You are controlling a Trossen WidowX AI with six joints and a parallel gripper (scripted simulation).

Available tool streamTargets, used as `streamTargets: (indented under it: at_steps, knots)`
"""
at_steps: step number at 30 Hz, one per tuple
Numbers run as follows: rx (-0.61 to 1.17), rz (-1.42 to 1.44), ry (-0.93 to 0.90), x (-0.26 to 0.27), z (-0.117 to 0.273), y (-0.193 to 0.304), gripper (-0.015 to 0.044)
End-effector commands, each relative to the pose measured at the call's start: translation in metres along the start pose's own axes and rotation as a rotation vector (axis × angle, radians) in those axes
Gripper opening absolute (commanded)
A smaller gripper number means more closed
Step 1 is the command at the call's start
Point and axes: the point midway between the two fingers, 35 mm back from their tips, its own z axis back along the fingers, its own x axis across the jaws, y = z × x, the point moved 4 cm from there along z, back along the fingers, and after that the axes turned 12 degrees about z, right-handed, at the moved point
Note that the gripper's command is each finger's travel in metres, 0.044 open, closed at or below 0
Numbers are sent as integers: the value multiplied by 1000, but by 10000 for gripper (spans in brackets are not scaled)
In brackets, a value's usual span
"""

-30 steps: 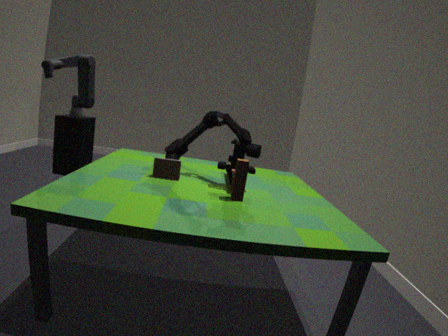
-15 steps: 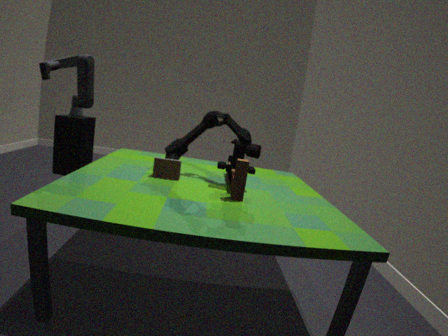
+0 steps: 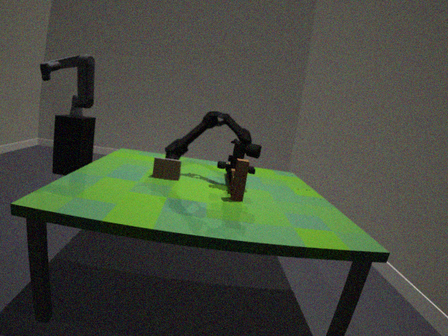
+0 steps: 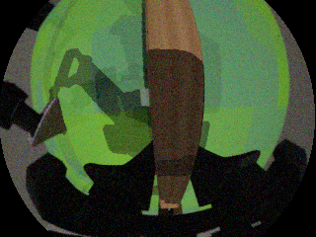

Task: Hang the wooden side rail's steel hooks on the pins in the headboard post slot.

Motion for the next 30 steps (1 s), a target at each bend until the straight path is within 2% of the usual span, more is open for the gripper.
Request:
streamTargets:
  at_steps: [1, 30]
  knots:
    - [4, 4, 20, -2, 7, 2, 0]
    - [5, 4, 19, -2, 12, 2, 0]
